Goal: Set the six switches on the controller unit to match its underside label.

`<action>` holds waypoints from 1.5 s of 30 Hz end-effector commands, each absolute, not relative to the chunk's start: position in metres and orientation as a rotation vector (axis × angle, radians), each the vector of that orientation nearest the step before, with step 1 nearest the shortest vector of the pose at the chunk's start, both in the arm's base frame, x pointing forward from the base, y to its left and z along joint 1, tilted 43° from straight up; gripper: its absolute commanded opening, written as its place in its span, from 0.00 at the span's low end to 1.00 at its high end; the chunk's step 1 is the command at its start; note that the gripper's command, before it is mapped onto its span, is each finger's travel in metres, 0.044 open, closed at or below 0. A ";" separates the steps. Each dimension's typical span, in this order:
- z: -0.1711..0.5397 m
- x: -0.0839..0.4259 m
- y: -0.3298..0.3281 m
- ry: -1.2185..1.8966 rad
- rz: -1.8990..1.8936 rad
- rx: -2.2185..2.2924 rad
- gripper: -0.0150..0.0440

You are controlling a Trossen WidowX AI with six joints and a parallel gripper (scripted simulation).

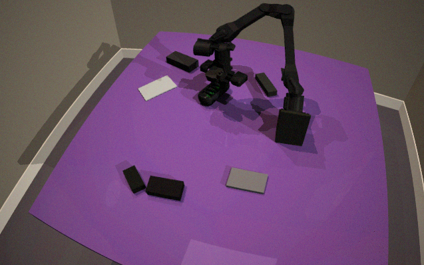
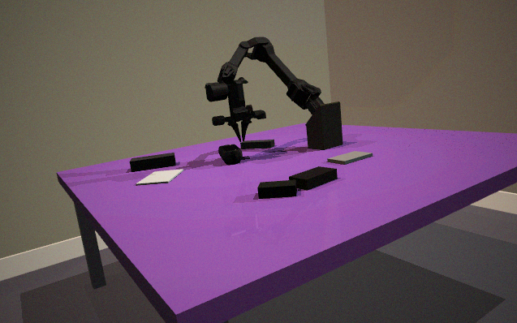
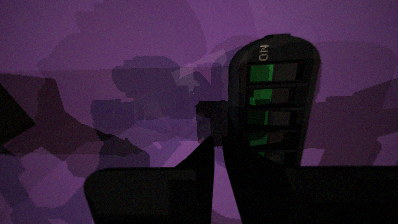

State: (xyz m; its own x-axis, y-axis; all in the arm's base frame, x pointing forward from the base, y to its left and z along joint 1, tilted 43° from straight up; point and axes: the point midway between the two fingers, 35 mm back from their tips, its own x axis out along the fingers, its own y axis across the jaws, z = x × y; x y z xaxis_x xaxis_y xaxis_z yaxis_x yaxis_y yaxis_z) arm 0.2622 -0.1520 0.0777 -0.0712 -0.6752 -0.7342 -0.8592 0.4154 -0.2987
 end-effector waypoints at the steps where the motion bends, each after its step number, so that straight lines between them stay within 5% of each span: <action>1: 0.097 0.267 -0.134 1.795 0.261 -1.326 0.43; 8: 0.111 0.267 -0.121 1.795 0.260 -1.326 0.74; 19: 0.111 0.267 -0.121 1.795 0.260 -1.326 0.25; 29: 0.111 0.267 -0.121 1.795 0.260 -1.326 0.25; 45: 0.111 0.267 -0.121 1.795 0.267 -1.328 0.97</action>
State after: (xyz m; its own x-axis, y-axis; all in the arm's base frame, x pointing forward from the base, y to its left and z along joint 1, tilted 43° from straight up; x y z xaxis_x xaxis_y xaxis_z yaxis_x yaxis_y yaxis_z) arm 0.2670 -0.1211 0.1108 -0.0600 -0.6743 -0.7360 -0.8597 0.4096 -0.3052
